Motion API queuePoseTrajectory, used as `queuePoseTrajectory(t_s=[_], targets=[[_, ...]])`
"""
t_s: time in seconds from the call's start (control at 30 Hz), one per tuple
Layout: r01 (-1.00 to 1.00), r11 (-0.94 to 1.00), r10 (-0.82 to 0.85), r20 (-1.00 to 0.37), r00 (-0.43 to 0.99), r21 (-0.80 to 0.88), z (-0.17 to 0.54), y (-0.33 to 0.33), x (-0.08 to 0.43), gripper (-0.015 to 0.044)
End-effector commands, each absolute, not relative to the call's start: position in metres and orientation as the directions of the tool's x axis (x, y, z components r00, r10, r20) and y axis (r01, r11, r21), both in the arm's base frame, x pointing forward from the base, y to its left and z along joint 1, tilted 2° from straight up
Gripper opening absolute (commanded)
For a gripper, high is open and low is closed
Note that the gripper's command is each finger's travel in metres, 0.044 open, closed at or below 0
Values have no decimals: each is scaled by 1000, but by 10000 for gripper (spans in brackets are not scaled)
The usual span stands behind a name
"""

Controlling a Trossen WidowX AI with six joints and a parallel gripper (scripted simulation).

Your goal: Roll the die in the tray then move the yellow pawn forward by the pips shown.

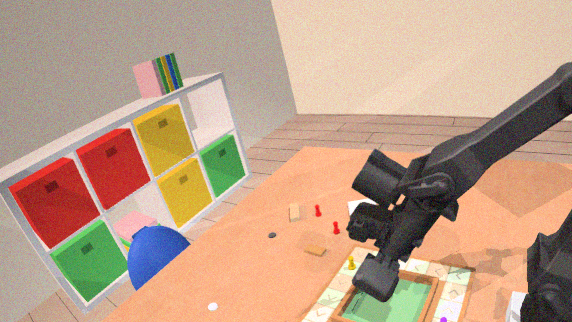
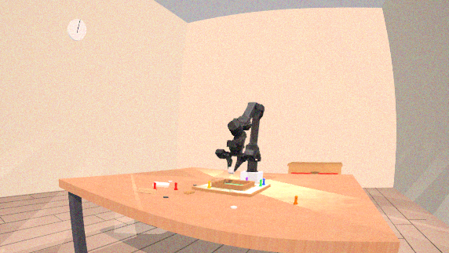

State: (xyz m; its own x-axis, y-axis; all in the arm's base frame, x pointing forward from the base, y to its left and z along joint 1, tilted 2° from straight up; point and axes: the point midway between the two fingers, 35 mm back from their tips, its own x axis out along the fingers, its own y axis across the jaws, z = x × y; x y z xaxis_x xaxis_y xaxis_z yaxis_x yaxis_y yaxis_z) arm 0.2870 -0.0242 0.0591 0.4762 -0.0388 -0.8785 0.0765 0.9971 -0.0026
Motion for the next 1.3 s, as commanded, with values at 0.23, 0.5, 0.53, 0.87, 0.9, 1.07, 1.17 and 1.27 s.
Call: queuePoseTrajectory(t_s=[0.23,0.5,0.53,0.87,0.9,1.07,1.17,1.27], targets=[[77,997,-57,-670,740,1,59,-24,287,0],[77,997,-57,-667,743,1,76,-21,265,0],[77,997,-57,-667,743,1,79,-20,259,0],[77,997,-57,-668,742,1,82,-19,249,0],[77,997,-57,-668,742,1,82,-19,249,0],[77,997,-57,-668,742,1,82,-19,249,0],[77,997,-57,-668,742,1,82,-19,249,0],[73,997,-55,-663,746,0,84,-19,251,0]])
